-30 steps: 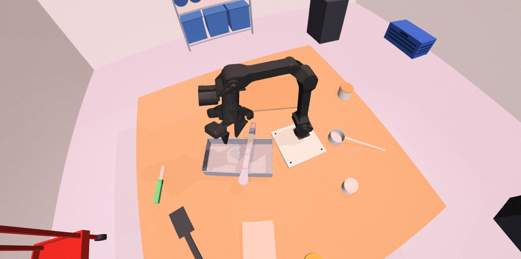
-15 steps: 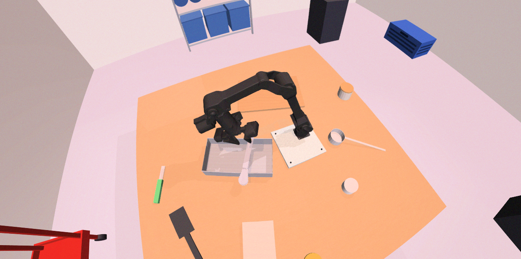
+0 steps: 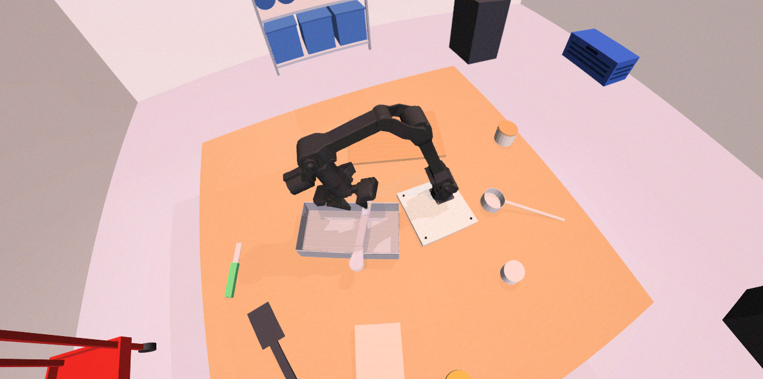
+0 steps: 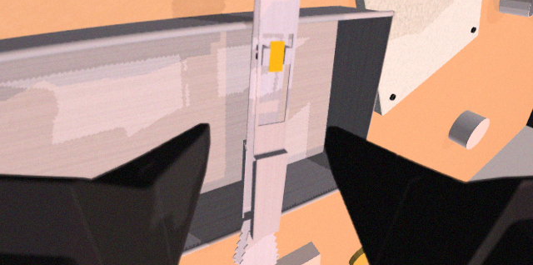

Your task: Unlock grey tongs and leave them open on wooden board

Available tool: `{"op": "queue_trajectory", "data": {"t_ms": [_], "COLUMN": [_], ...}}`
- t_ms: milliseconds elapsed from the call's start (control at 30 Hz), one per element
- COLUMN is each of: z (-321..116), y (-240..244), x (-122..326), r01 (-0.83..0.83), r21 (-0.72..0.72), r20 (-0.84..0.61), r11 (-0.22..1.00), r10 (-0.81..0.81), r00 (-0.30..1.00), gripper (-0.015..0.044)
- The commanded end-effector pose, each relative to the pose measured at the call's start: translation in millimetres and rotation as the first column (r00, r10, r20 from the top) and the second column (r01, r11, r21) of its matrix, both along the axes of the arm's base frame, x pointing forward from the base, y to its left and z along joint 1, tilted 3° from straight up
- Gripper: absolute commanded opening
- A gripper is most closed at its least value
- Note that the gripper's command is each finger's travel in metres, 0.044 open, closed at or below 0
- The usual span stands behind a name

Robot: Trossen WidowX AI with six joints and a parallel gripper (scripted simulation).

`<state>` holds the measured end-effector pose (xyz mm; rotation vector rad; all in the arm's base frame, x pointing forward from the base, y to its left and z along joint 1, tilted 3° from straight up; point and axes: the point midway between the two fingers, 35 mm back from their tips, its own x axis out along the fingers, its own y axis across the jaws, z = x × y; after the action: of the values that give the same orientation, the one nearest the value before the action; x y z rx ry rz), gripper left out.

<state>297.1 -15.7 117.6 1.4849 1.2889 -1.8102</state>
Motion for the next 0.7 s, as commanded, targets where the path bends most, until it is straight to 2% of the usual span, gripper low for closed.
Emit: {"op": "queue_trajectory", "data": {"t_ms": [0,667], "z": [-5.0,-35.5], "y": [0.1,6.6], "x": [-1.2,-11.6], "r01": [0.001,-0.003], "r21": [-0.006,-0.001], "r20": [-0.009,-0.058], "r11": [1.0,1.0], "r10": [-0.001,0.003], "r00": [1.0,0.998], "gripper": [0.026,0.026]}}
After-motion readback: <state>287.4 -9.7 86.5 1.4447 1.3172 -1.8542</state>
